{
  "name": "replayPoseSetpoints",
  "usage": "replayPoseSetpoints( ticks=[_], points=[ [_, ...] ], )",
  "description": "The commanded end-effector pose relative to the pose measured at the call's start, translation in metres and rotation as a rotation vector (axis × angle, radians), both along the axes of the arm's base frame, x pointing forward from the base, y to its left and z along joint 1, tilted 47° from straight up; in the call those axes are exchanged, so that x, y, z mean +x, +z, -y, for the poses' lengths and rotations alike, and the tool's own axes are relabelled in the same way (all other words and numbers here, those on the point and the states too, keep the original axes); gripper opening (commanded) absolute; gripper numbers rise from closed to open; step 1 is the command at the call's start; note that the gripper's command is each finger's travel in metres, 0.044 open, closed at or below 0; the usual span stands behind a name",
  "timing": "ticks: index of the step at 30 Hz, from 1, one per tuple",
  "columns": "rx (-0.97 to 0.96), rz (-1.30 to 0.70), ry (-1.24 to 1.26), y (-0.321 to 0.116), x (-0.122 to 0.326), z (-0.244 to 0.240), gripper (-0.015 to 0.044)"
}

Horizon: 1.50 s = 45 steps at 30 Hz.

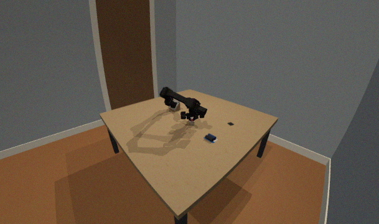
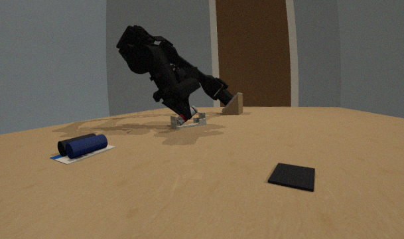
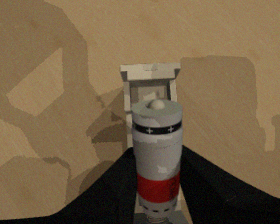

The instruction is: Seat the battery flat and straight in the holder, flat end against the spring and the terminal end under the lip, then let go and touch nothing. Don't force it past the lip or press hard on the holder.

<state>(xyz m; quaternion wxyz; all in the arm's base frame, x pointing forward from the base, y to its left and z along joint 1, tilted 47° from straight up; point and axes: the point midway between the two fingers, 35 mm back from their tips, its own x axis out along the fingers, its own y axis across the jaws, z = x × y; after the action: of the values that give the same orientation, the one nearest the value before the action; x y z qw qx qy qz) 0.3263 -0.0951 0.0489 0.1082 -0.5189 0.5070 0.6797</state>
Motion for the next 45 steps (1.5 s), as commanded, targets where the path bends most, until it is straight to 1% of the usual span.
replayPoseSetpoints(
  ticks=[1, 45],
  points=[
    [-0.029, 0.019, 0.025, 0.0, 0.003, 0.003, 0.008],
    [-0.188, 0.131, 0.184, -0.011, -0.002, 0.002, 0.008]
  ],
)
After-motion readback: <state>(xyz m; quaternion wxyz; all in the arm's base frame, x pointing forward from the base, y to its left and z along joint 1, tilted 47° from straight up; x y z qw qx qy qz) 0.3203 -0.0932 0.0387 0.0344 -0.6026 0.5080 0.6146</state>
